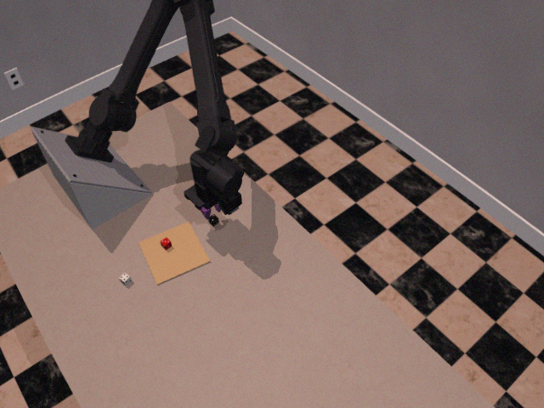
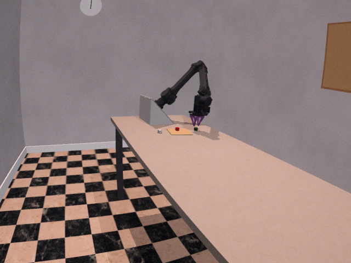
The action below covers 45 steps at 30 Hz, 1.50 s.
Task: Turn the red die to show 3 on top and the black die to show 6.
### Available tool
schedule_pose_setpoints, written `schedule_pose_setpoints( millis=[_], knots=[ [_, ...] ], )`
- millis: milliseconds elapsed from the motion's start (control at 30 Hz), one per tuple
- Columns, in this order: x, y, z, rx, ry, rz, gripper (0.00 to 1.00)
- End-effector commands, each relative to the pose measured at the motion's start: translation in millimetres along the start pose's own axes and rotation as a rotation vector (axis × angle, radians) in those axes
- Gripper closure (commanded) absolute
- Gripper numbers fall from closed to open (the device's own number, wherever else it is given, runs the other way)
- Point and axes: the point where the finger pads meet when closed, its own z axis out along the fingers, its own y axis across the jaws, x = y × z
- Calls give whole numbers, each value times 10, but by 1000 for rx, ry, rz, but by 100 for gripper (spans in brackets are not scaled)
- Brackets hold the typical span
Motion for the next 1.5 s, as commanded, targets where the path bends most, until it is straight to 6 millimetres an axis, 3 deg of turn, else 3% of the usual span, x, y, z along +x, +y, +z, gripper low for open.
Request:
schedule_pose_setpoints(
  millis=[0, 1467],
  knots=[
    [-18, -29, 33, 3, -5, 8, 65],
    [-84, -48, -24, 3, -22, 1, 65]
  ],
)
